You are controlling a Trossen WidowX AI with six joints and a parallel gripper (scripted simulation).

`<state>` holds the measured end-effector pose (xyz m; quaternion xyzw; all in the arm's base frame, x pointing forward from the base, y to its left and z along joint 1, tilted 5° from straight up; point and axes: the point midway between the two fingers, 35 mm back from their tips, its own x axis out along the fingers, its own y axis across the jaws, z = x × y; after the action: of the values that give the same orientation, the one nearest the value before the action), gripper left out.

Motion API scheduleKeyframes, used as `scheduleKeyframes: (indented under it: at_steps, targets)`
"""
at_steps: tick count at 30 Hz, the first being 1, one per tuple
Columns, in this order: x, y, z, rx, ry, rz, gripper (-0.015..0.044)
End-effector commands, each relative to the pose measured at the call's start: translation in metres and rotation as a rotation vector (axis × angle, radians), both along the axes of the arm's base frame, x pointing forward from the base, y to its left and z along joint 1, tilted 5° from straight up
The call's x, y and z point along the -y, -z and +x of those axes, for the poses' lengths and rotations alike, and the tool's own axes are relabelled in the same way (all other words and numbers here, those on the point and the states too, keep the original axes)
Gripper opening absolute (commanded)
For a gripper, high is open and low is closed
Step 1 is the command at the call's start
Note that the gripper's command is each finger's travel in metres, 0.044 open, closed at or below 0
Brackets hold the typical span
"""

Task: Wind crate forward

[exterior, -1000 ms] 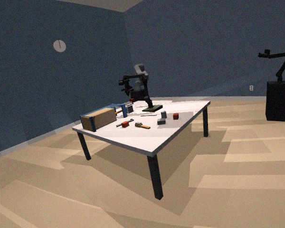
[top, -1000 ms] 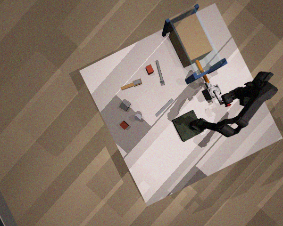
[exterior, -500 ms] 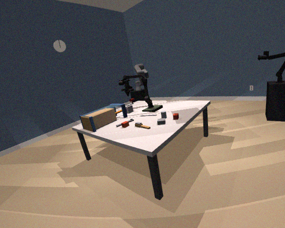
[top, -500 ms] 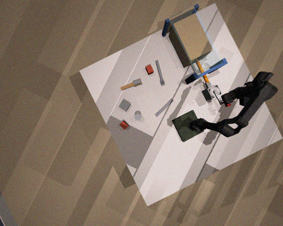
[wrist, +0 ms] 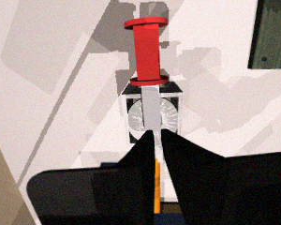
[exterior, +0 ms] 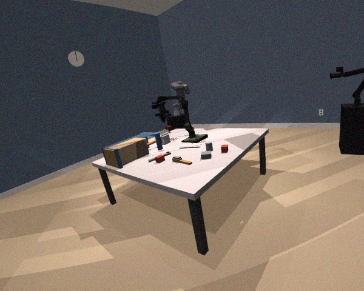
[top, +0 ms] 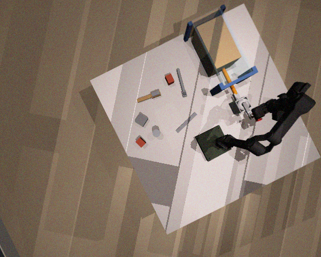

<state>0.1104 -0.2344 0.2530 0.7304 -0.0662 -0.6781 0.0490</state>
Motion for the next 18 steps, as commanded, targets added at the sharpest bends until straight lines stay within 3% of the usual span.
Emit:
scheduleKeyframes:
  at_steps: [1, 4, 14, 18]
  targets:
    - [0.004, 0.007, -0.023, -0.008, -0.005, 0.021, 0.0105]
    - [0.005, 0.015, -0.050, -0.018, 0.001, 0.049, 0.0184]
    - [0.007, 0.020, -0.051, -0.019, 0.001, 0.052, 0.0440]
    - [0.008, 0.027, -0.051, -0.020, 0.001, 0.054, 0.0440]
